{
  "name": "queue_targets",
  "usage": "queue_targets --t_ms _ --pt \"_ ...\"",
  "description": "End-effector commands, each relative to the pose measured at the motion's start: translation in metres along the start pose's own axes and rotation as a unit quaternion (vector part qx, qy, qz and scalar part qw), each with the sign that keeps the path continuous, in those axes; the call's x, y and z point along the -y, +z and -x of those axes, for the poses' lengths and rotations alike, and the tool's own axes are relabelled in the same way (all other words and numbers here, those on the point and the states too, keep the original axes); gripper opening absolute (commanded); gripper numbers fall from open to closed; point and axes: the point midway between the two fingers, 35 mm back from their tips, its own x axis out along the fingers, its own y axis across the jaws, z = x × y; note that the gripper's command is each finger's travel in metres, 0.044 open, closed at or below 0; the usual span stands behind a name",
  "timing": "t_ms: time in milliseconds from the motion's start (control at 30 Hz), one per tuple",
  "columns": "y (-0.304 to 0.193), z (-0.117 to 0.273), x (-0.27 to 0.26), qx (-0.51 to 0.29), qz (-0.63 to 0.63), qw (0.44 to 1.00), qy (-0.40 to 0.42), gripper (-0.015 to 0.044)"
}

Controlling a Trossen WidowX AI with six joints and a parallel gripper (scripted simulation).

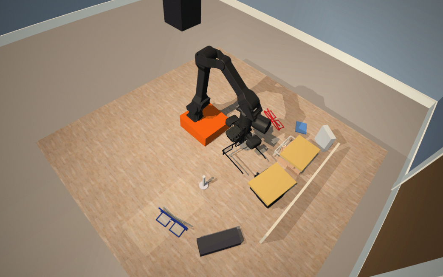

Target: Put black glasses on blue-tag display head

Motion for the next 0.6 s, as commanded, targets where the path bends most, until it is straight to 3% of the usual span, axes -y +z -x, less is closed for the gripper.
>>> queue_targets --t_ms 0,567 --pt "0.002 -0.005 0.001 0.003 0.000 1.000 -0.002 0.0000" --pt "0.003 -0.007 -0.010 -0.004 0.000 1.000 0.003 0.0000"
